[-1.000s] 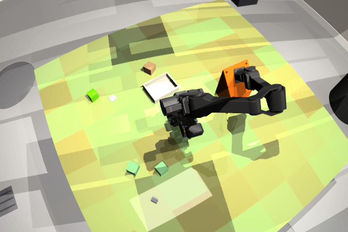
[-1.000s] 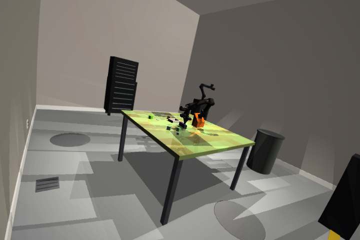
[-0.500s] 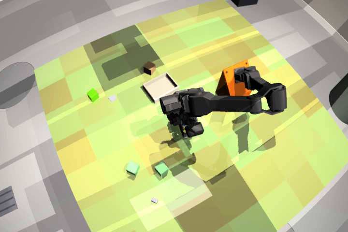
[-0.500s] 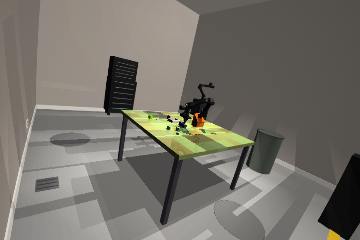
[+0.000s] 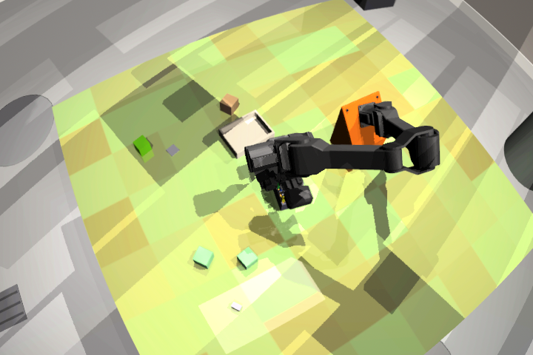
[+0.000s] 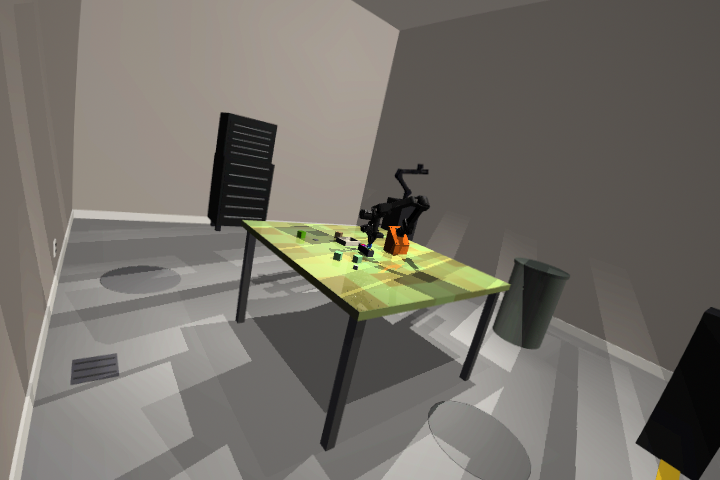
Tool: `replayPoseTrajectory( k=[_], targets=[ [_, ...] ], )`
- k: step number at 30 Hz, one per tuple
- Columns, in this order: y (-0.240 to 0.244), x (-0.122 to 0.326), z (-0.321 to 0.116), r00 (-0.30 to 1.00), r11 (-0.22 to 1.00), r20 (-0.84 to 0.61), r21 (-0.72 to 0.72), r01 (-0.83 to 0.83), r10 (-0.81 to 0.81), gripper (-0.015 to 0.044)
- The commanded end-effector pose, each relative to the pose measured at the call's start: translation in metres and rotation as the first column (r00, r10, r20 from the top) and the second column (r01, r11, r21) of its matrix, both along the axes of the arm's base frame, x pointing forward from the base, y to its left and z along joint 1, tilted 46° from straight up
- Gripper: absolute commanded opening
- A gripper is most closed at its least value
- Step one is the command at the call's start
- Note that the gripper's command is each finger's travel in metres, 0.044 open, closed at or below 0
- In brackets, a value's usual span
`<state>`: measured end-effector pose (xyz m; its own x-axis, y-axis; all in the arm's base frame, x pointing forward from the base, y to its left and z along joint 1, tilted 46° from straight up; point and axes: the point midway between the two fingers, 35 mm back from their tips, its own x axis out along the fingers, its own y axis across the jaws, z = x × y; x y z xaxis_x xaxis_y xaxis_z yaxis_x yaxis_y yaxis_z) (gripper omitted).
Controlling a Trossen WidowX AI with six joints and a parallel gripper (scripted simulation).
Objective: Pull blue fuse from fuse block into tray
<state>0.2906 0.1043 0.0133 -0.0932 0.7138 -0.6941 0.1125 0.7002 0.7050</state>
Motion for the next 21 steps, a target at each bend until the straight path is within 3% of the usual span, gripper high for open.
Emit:
replayPoseTrajectory(
  k=[1, 21],
  targets=[
    [-0.003, 0.001, 0.002, 1.000, 1.000, 0.004, -0.004, 0.000, 0.000, 0.0000],
    [-0.014, 0.002, 0.013, 1.000, 1.000, 0.003, -0.003, 0.000, 0.000, 0.0000]
  ],
)
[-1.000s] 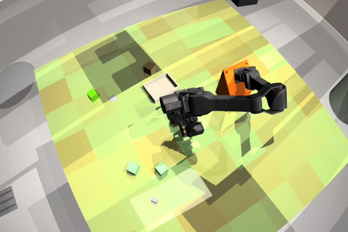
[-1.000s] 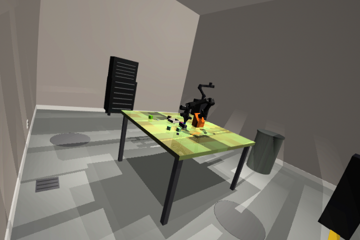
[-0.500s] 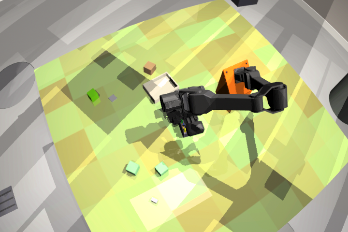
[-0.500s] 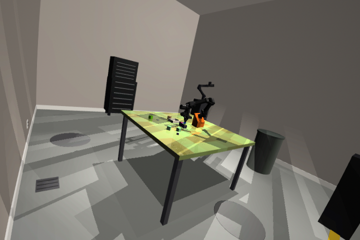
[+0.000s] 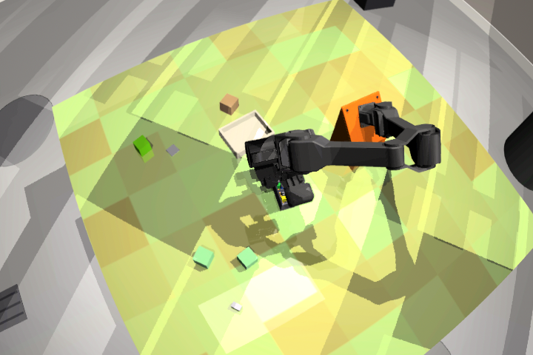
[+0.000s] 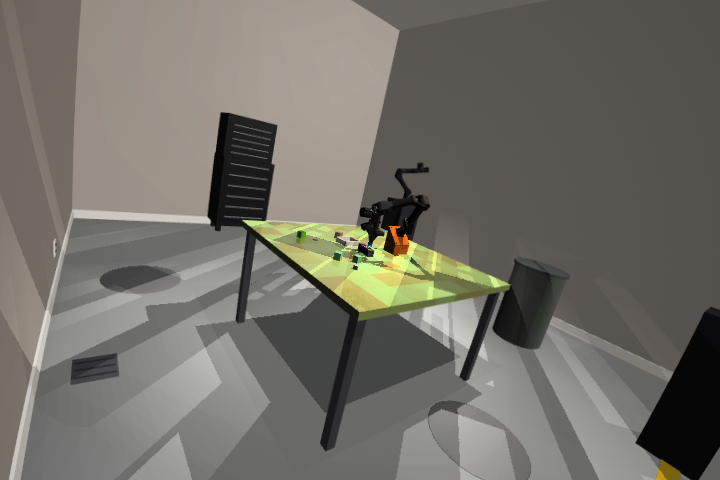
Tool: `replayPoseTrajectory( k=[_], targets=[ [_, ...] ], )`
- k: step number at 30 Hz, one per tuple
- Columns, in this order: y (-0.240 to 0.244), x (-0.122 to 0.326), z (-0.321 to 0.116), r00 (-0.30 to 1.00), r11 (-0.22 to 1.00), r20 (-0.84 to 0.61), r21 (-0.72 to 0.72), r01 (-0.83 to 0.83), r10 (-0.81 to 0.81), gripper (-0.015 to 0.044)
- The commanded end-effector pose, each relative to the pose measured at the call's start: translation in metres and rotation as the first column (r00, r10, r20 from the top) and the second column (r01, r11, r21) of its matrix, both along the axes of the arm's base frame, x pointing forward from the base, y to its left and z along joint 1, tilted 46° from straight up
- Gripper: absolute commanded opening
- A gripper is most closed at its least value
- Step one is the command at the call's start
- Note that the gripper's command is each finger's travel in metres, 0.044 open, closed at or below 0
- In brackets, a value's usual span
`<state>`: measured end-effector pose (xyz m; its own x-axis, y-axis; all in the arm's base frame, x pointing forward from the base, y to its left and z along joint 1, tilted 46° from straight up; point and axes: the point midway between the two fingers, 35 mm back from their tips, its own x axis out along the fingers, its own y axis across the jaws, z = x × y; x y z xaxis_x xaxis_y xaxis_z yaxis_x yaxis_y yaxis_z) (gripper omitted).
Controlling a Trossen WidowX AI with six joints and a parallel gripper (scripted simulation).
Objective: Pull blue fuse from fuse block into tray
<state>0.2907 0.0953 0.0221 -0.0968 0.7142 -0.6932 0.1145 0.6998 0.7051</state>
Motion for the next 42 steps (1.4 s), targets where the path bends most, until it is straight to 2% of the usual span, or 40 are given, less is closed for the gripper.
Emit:
replayPoseTrajectory(
  k=[1, 13, 28, 42],
  targets=[
    [-0.006, 0.002, 0.005, 1.000, 1.000, 0.007, -0.004, 0.001, -0.001, 0.0000],
    [-0.016, 0.004, 0.010, 1.000, 1.000, 0.008, -0.006, 0.002, -0.002, 0.0000],
    [-0.075, 0.030, -0.043, 1.000, 1.000, 0.012, -0.028, 0.008, -0.008, 0.0000],
    [-0.133, 0.032, -0.101, 1.000, 1.000, 0.012, -0.028, 0.006, -0.006, 0.0000]
  ],
)
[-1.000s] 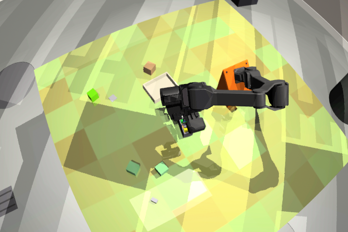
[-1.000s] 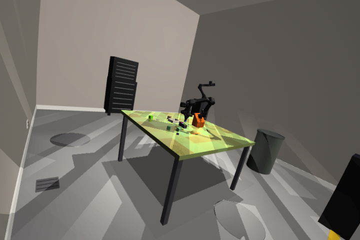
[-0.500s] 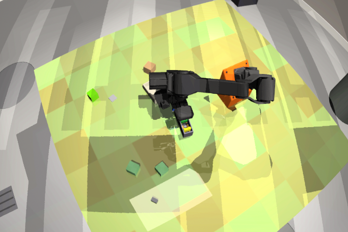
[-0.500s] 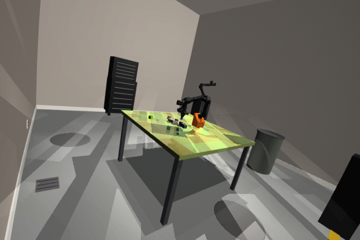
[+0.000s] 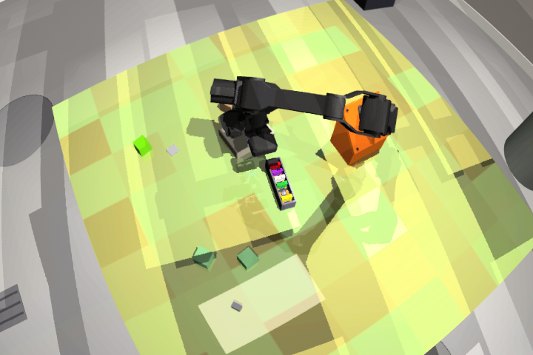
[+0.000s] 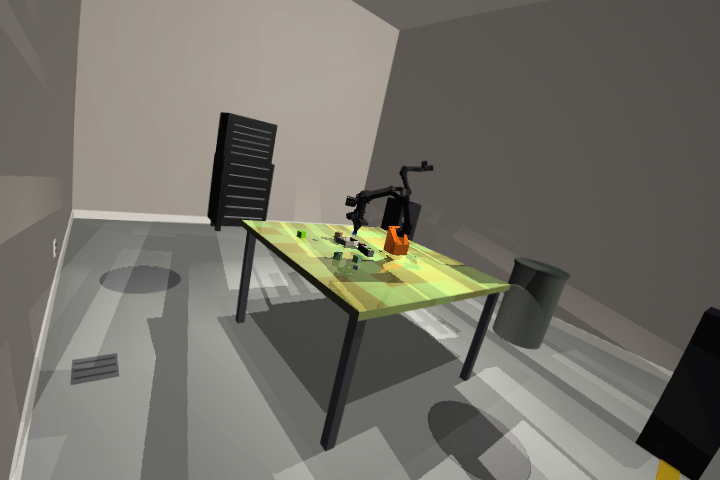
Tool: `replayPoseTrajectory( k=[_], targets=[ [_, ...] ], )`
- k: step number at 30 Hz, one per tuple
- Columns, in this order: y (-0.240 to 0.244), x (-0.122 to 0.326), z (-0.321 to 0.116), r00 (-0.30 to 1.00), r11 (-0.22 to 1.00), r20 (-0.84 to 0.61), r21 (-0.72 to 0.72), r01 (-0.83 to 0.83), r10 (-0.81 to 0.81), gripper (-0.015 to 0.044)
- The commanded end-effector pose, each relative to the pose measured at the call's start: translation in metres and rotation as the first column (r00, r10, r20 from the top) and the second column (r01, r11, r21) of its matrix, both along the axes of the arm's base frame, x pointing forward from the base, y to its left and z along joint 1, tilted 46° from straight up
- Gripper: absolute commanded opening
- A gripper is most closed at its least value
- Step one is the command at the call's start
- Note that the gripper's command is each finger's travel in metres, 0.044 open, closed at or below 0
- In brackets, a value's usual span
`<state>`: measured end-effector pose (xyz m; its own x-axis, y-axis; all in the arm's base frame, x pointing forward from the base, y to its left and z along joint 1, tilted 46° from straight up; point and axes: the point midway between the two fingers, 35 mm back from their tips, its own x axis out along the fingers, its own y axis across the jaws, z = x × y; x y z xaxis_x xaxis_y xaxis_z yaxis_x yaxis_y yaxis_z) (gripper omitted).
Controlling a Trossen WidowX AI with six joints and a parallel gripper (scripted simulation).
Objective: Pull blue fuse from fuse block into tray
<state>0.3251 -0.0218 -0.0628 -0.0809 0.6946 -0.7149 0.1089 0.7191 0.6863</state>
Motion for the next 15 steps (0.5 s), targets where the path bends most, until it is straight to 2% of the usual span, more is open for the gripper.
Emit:
replayPoseTrajectory(
  k=[1, 9, 15],
  targets=[
    [-0.019, -0.003, -0.021, 1.000, 1.000, -0.004, 0.001, -0.002, 0.002, 0.0000],
    [-0.049, -0.012, -0.056, 1.000, 1.000, -0.003, 0.012, -0.005, 0.005, 0.0000],
    [-0.051, -0.013, -0.058, 1.000, 1.000, -0.003, 0.013, -0.006, 0.006, 0.0000]
  ],
)
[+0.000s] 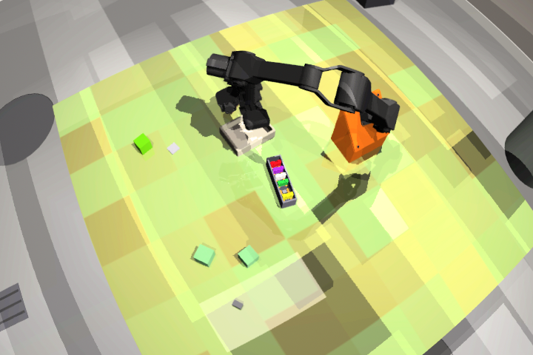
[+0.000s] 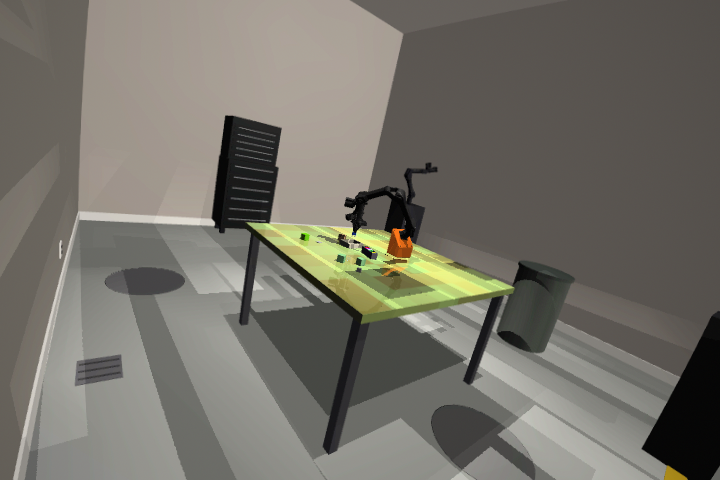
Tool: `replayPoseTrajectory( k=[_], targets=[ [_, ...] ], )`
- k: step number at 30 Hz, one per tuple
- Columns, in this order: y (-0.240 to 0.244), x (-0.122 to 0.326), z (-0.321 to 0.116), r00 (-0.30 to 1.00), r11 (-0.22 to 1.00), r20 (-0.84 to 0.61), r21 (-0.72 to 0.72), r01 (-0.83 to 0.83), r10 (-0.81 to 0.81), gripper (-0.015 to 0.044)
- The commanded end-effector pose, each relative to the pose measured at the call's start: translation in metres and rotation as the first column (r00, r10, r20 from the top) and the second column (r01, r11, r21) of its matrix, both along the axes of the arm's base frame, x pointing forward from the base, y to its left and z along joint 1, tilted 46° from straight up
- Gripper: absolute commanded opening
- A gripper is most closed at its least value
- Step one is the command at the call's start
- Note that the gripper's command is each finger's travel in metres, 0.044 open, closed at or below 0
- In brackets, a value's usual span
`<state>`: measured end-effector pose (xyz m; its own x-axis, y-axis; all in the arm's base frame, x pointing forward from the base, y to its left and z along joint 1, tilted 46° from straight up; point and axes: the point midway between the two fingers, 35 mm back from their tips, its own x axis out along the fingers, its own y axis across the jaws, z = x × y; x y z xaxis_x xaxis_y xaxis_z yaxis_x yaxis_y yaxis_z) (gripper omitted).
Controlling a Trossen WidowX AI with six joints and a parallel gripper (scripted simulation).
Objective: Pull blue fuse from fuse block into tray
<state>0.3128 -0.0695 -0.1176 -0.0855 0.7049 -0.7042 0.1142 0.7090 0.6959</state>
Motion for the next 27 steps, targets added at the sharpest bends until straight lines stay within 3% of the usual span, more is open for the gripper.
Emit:
replayPoseTrajectory(
  k=[1, 27],
  targets=[
    [-0.003, 0.000, -0.004, 1.000, 1.000, 0.004, -0.002, -0.006, 0.006, 0.0000],
    [0.025, -0.004, -0.032, 1.000, 1.000, 0.004, 0.000, -0.006, 0.006, 0.0000]
  ],
)
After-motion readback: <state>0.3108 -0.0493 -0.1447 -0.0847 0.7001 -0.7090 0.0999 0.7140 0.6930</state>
